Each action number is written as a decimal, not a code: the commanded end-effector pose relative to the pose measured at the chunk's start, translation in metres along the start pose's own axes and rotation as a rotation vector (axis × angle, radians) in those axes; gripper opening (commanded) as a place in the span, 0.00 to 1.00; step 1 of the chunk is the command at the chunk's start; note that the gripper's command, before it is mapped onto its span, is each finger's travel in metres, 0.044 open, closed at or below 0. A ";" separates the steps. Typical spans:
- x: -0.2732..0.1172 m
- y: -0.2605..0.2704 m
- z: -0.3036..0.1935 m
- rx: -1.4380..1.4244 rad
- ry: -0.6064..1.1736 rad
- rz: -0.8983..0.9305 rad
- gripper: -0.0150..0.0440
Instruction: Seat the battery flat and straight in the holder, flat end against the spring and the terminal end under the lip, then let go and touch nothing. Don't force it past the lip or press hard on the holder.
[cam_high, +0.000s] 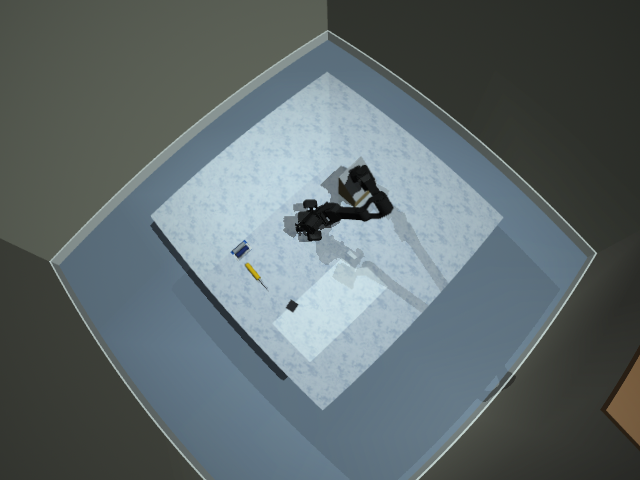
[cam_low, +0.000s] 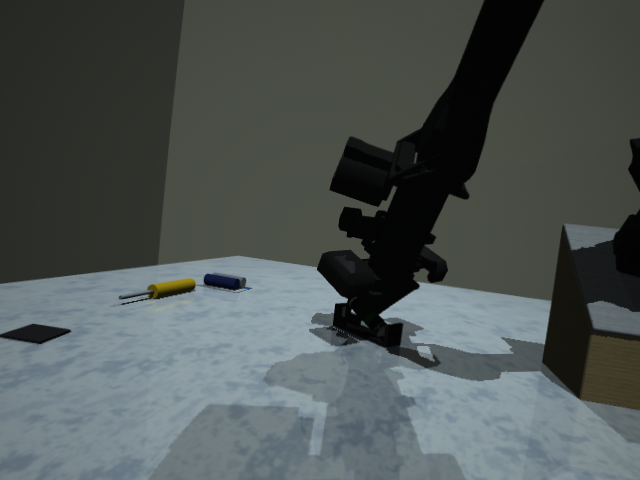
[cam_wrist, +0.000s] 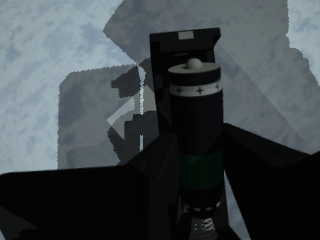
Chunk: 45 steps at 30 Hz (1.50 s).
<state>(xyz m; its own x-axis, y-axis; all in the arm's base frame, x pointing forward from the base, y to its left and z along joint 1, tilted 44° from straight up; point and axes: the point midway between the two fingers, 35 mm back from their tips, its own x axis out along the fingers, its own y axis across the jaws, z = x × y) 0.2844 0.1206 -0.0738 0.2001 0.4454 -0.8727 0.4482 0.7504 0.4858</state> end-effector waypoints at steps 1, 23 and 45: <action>0.003 -0.003 -0.003 -0.005 0.042 -0.013 0.36; 0.009 -0.003 -0.002 -0.030 0.172 -0.034 0.36; 0.011 -0.001 -0.001 -0.039 0.299 -0.045 0.36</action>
<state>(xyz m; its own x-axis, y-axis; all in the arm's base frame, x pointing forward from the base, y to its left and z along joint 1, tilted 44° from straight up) 0.2917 0.1232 -0.0819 -0.0470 0.5168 -0.8548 0.4122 0.7895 0.4546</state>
